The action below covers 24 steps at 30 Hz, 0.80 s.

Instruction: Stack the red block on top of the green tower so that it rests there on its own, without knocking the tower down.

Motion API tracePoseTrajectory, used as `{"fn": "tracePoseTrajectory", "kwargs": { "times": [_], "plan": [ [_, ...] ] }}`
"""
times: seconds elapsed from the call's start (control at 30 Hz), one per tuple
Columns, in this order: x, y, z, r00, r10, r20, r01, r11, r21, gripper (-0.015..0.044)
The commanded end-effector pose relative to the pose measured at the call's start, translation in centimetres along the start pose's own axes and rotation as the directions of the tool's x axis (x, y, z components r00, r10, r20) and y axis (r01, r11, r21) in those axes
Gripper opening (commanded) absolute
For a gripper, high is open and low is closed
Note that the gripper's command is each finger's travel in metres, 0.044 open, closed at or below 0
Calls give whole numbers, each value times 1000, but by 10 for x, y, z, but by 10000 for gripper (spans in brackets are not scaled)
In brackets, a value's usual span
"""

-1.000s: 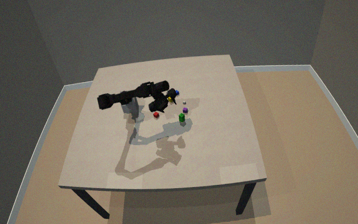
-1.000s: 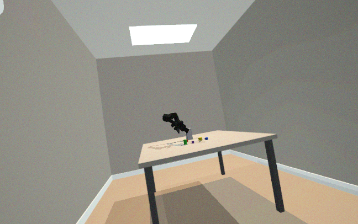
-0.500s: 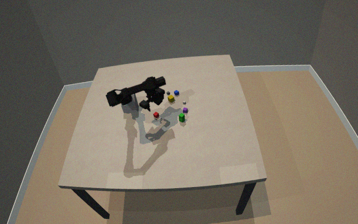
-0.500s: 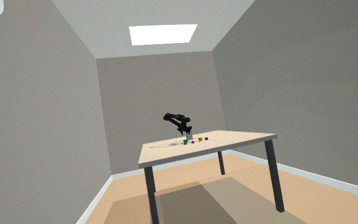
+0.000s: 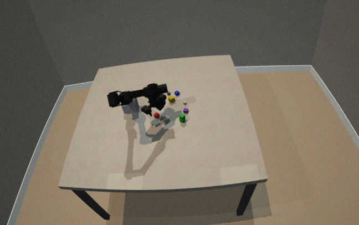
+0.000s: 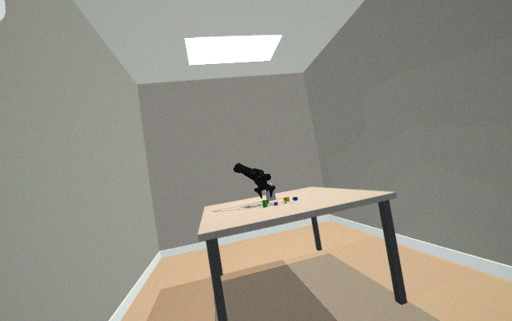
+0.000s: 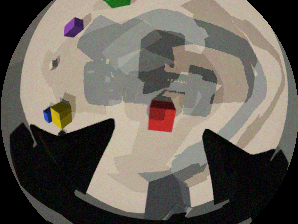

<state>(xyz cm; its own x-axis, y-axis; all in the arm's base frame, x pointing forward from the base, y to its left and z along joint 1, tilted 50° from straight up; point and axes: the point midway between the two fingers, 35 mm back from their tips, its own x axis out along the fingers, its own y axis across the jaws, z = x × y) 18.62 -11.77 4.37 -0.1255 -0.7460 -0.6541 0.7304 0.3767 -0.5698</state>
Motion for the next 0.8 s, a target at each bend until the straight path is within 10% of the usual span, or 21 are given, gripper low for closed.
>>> {"fn": "tracePoseTrajectory", "kwargs": {
  "times": [0.0,0.77],
  "plan": [
    [4,0,-1,1000,-3,5,3,1000,-7,440],
    [39,-1,-1,1000,-4,6,4,1000,-7,440]
  ]
}}
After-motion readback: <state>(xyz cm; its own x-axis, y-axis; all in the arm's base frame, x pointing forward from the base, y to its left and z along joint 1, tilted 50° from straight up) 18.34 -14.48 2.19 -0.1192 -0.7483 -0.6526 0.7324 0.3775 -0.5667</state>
